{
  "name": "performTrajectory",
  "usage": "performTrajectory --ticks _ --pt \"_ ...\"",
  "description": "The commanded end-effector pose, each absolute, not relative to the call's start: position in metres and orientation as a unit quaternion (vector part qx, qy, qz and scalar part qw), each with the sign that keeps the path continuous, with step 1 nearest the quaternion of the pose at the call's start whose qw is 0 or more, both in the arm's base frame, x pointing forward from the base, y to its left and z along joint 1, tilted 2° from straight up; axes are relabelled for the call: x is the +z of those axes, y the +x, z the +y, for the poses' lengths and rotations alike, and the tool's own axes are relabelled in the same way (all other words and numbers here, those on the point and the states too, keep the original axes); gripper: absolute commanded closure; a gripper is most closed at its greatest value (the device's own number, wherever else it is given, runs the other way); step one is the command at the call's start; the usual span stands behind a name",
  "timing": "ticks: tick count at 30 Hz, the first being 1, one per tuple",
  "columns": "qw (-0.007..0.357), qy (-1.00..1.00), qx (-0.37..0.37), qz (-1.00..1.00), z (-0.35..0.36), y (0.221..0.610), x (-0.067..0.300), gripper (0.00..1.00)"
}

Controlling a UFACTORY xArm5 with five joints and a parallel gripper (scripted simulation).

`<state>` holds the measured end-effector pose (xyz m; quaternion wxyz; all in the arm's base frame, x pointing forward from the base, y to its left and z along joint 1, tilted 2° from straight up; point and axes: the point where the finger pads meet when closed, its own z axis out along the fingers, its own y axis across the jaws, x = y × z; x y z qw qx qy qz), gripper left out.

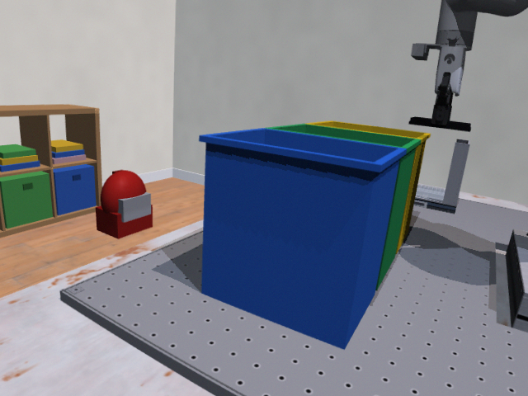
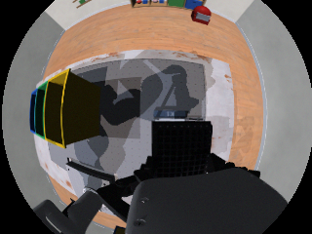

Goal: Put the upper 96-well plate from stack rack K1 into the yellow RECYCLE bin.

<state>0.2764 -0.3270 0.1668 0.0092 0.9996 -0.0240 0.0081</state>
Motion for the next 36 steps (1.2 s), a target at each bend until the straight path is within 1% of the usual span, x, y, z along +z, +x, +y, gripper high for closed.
performTrajectory --ticks 1,36 --pt "0.011 1.000 0.009 -0.024 -0.328 0.277 0.173 1.00" --pt "0.011 1.000 0.009 -0.024 -0.327 0.275 0.223 1.00"
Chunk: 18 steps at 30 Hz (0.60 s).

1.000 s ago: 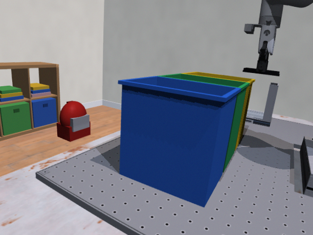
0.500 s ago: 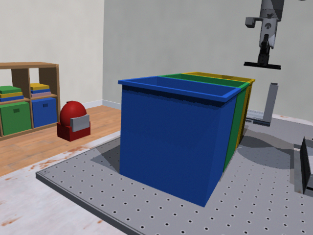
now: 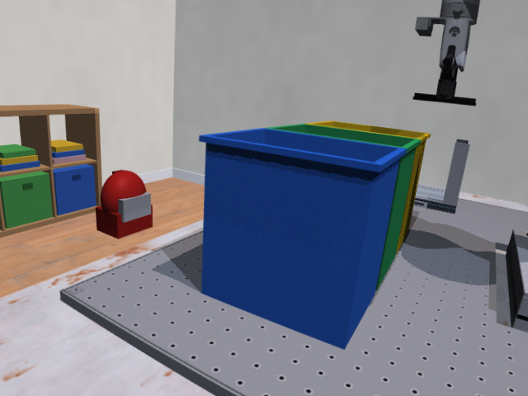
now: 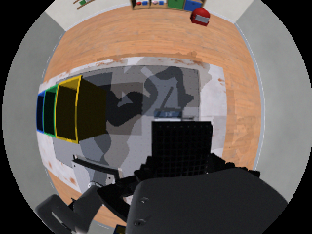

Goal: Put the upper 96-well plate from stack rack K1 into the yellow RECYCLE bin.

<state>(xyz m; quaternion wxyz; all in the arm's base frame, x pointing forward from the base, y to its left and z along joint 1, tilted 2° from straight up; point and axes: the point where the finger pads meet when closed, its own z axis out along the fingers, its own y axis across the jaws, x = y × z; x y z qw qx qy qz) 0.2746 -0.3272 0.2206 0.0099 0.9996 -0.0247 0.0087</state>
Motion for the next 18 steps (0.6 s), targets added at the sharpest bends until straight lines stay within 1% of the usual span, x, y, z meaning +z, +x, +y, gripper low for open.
performTrajectory --ticks 1,18 --pt "0.011 1.000 0.009 -0.024 -0.3273 0.2754 0.2249 1.00" --pt "0.011 1.000 0.010 -0.023 -0.3179 0.2786 0.2260 1.00"
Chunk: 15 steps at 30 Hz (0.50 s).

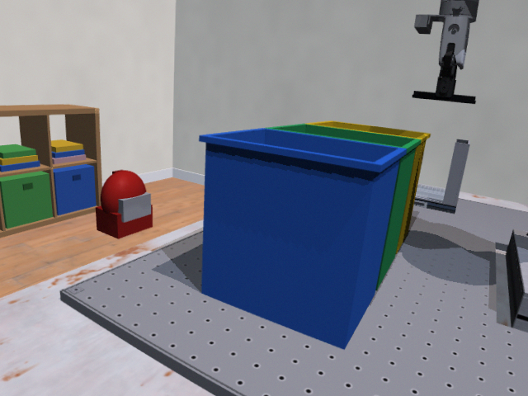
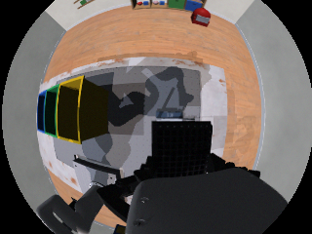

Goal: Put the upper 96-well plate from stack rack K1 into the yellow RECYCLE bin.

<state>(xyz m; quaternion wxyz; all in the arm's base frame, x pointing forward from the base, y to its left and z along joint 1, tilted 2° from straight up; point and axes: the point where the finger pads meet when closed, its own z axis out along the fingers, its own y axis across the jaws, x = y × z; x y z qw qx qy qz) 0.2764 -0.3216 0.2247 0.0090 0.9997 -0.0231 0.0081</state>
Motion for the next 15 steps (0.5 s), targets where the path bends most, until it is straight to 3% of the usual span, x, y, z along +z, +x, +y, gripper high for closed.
performTrajectory --ticks 1,15 --pt "0.011 1.000 0.010 -0.023 -0.315 0.280 0.226 1.00" --pt "0.010 1.000 0.011 -0.023 -0.274 0.294 0.224 1.00"
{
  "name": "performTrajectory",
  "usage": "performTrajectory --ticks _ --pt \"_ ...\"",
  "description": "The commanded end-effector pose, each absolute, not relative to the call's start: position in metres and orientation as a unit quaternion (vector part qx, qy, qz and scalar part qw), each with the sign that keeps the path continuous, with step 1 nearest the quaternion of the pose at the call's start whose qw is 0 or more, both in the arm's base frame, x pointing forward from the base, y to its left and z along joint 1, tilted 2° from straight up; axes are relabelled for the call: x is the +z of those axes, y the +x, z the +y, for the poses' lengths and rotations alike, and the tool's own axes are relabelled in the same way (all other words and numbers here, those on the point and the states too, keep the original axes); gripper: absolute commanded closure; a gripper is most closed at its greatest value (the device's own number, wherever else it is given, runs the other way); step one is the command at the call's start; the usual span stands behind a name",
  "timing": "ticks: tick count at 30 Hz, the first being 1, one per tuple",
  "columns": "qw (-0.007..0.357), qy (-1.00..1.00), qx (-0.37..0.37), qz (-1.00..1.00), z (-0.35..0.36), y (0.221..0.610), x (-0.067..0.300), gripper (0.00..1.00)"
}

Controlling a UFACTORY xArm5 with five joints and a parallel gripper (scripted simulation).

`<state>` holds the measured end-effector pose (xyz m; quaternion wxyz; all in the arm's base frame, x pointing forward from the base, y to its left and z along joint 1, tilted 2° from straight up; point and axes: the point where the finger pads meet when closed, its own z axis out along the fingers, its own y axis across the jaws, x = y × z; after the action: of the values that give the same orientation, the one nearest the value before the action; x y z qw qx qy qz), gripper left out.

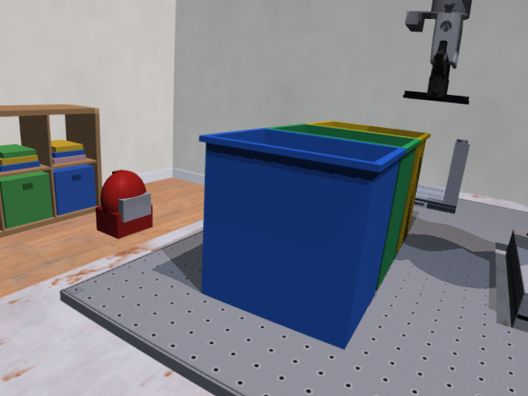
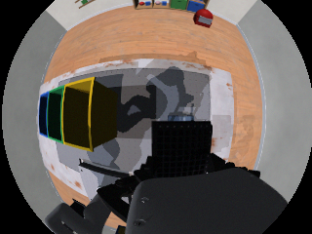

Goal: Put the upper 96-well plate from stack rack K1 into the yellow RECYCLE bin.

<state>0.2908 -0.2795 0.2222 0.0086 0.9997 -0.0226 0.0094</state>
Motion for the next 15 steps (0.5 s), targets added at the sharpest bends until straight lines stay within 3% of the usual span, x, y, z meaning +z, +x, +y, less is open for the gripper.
performTrajectory --ticks 1,15 --pt "0.010 1.000 0.011 -0.023 -0.274 0.294 0.224 1.00" --pt "0.009 1.000 0.013 -0.023 -0.230 0.309 0.221 1.00"
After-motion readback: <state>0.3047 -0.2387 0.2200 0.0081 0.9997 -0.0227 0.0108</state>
